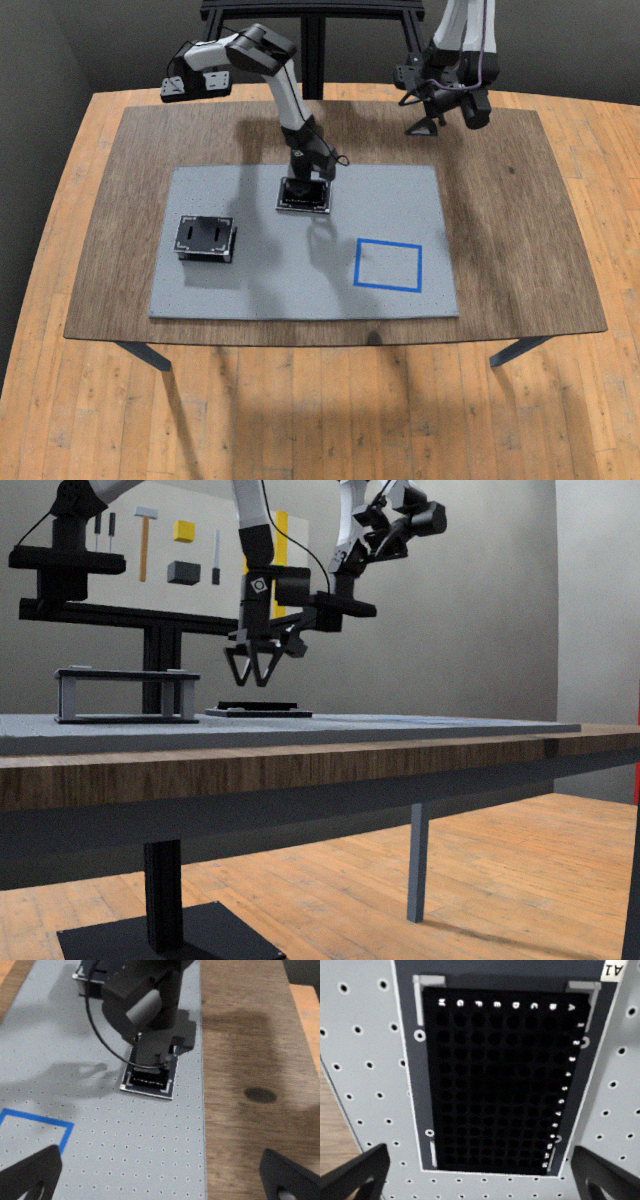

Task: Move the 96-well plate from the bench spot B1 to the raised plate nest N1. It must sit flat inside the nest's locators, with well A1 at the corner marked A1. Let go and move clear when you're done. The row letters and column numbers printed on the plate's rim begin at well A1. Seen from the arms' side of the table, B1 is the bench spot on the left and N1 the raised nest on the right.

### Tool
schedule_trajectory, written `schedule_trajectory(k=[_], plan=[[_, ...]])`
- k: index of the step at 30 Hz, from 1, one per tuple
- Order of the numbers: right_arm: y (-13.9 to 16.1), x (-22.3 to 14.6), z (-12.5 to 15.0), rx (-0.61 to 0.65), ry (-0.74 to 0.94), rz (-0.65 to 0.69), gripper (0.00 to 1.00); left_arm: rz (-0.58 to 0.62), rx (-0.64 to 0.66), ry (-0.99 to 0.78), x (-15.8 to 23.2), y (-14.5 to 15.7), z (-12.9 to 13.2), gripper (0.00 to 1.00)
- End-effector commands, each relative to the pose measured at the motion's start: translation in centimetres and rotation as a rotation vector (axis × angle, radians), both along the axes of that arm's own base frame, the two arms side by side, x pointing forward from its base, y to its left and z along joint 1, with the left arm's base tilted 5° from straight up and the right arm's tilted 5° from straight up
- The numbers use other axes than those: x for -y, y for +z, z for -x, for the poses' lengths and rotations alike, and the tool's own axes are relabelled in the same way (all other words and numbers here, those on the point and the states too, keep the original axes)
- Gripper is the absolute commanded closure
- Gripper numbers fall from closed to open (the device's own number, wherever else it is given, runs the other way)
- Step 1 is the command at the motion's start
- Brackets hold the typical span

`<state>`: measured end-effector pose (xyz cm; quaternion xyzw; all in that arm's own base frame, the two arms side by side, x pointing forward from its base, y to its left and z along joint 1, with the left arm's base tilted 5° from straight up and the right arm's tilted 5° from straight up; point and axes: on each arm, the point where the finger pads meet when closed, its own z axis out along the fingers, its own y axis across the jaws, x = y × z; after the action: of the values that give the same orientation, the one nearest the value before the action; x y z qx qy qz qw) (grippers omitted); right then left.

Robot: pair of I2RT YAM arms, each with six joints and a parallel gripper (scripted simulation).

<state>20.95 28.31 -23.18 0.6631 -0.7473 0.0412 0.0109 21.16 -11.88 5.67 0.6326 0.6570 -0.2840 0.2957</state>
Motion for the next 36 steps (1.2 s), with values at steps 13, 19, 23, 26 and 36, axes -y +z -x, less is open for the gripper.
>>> schedule_trajectory(k=[13, 19, 23, 26, 36], plan=[[-1.5, -1.3, -2.0, 0.045, -0.017, -0.018, 0.0, 0.016, -0.096, 0.097, -0.3, -2.0, -0.1, 0.0], [-2.3, -1.8, -2.6, 0.053, -0.011, -0.031, 0.0, 0.008, -0.129, 0.147, -0.6, -2.8, -0.5, 0.0], [-2.5, -1.9, -2.6, 0.055, -0.011, -0.034, 0.0, 0.006, -0.138, 0.162, -0.7, -3.0, -0.7, 0.0], [-3.2, -1.7, -2.6, 0.052, -0.011, -0.03, 0.0, 0.006, -0.152, 0.183, -0.9, -3.4, -0.8, 0.0], [-2.3, -2.7, -3.2, 0.075, -0.014, -0.061, 0.13, 0.033, -0.196, 0.238, -1.1, -3.9, -1.4, 0.0]])
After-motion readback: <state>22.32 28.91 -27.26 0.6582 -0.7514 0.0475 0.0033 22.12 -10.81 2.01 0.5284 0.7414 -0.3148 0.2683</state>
